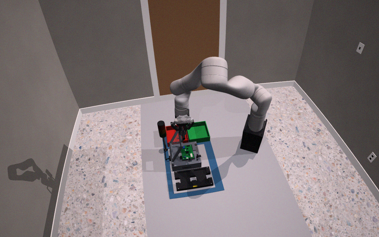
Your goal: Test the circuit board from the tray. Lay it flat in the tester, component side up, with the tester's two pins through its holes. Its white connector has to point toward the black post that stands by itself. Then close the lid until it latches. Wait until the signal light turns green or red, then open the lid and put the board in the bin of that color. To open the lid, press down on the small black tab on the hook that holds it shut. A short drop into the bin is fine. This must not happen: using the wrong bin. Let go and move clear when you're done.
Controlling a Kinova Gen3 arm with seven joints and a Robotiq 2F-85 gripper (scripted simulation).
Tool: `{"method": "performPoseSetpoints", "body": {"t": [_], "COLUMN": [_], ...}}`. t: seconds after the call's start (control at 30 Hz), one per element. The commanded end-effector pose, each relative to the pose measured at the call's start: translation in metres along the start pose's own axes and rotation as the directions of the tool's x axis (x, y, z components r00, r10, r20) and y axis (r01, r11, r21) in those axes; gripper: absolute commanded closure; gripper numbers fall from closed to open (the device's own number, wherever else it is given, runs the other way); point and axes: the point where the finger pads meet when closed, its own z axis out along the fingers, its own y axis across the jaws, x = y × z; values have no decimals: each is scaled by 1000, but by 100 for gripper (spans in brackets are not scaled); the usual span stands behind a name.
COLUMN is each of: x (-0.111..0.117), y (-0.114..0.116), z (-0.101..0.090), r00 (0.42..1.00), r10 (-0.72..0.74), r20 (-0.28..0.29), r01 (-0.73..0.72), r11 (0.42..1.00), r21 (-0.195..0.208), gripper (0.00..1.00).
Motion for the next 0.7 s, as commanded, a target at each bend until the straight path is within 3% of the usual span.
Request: {"method": "performPoseSetpoints", "body": {"t": [0.0, 0.67], "x": [0, 0], "y": [-22, -60], "z": [13, 47], "r00": [1000, 1000], "r10": [7, 7], "r20": [0, 0], "r01": [-7, -7], "r11": [999, 999], "r21": [33, 33], "gripper": [100, 100]}}
